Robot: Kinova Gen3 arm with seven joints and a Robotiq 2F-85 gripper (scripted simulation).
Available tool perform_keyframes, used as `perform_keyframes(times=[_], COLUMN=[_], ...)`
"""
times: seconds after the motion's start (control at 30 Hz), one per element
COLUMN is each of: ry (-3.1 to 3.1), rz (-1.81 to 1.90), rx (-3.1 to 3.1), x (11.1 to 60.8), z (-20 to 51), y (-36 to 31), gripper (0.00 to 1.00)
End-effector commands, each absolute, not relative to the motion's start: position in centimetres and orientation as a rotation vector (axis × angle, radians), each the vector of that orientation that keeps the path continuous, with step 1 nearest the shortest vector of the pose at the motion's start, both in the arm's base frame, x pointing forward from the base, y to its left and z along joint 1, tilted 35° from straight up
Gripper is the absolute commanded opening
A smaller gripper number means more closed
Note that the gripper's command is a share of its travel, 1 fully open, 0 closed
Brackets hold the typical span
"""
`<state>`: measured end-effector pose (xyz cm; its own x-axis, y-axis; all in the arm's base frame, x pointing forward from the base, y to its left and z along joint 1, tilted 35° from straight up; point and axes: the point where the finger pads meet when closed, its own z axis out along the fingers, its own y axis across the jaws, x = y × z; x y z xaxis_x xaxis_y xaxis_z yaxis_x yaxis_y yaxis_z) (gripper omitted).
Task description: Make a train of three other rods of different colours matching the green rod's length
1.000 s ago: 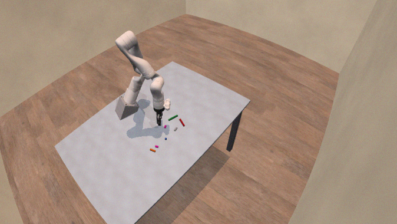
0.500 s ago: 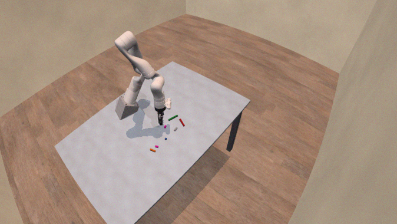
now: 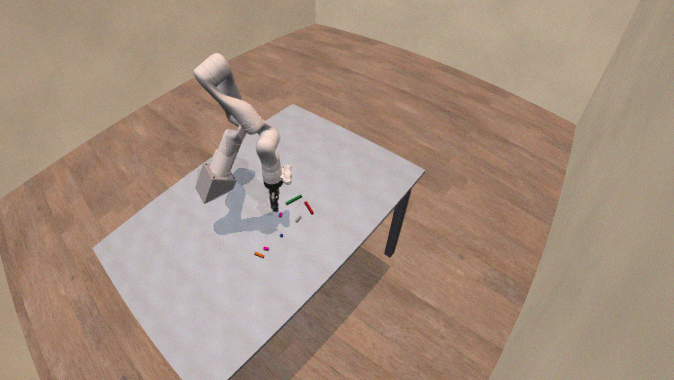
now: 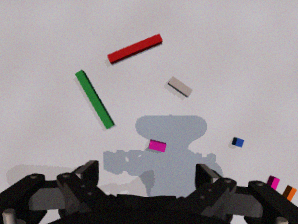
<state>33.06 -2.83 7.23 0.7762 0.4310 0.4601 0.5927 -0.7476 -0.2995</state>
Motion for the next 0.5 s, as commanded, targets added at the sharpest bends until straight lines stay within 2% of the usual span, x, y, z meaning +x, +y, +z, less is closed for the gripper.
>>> perform_keyframes(times=[0.0, 0.47], ry=[-0.775, -0.792], rz=[-0.515, -0.532], rx=[-2.533, -2.519], x=[33.15, 33.40], z=[7.33, 7.71], y=[-2.79, -2.48], gripper=[1.00, 1.00])
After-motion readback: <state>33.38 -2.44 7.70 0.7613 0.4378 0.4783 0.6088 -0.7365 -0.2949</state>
